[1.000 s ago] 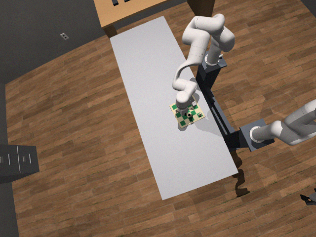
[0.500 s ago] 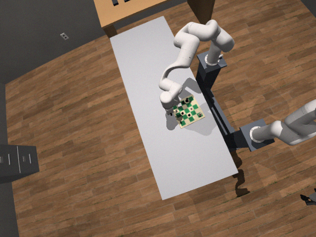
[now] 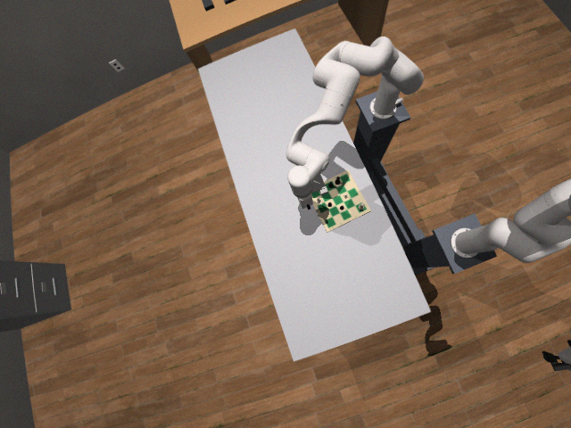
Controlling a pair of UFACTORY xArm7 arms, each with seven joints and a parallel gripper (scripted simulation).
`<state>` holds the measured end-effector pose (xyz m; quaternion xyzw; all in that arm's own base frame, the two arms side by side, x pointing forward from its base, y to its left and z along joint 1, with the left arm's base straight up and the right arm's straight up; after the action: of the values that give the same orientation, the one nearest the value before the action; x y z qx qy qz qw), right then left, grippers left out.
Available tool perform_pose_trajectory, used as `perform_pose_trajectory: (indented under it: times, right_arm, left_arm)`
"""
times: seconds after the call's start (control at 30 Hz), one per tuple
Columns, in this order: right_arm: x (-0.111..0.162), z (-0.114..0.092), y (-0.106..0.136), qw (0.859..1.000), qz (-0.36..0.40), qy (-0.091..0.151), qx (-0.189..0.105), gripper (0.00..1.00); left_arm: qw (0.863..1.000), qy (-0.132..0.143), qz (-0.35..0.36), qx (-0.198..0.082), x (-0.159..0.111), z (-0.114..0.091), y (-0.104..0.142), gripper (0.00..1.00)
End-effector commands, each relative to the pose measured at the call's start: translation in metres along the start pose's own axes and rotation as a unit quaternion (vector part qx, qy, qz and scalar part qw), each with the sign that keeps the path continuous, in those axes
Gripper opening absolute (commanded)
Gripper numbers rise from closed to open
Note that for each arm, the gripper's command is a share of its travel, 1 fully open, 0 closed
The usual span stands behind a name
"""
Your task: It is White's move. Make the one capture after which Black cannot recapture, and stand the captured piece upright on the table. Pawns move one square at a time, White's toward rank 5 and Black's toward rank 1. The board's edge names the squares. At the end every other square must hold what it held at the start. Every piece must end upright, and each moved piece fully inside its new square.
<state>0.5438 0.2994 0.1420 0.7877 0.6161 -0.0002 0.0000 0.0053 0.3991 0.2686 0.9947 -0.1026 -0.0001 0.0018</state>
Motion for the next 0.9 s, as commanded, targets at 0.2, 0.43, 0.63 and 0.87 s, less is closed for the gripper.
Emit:
perform_pose_trajectory:
  times: [0.2, 0.43, 0.63, 0.87]
  right_arm:
    - [0.001, 0.026, 0.001, 1.0, 0.0, 0.002, -0.002, 0.0]
    - [0.002, 0.055, 0.002, 1.0, 0.0, 0.002, -0.002, 0.0]
    - [0.002, 0.076, 0.002, 1.0, 0.0, 0.002, -0.002, 0.0]
    - [0.002, 0.09, 0.002, 1.0, 0.0, 0.002, -0.002, 0.0]
  left_arm:
    - [1.0, 0.0, 0.0, 0.002, 0.0, -0.001, -0.001, 1.0]
    - [1.0, 0.0, 0.0, 0.002, 0.0, -0.001, -0.001, 1.0]
    - [1.0, 0.0, 0.0, 0.002, 0.0, -0.001, -0.001, 1.0]
    - [1.0, 0.0, 0.0, 0.002, 0.0, -0.001, -0.001, 1.0]
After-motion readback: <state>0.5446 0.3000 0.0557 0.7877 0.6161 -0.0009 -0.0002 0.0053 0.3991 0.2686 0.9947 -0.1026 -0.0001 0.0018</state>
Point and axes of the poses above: on each arm, the point where the finger pads meet when closed, its own z axis out along the fingers, its own x axis across the jaws, y = z × x, the point moved 2 cm from there along -z, back along the fingers, and after that the axes turned 11 degrees about z, right-handed, at the moved point
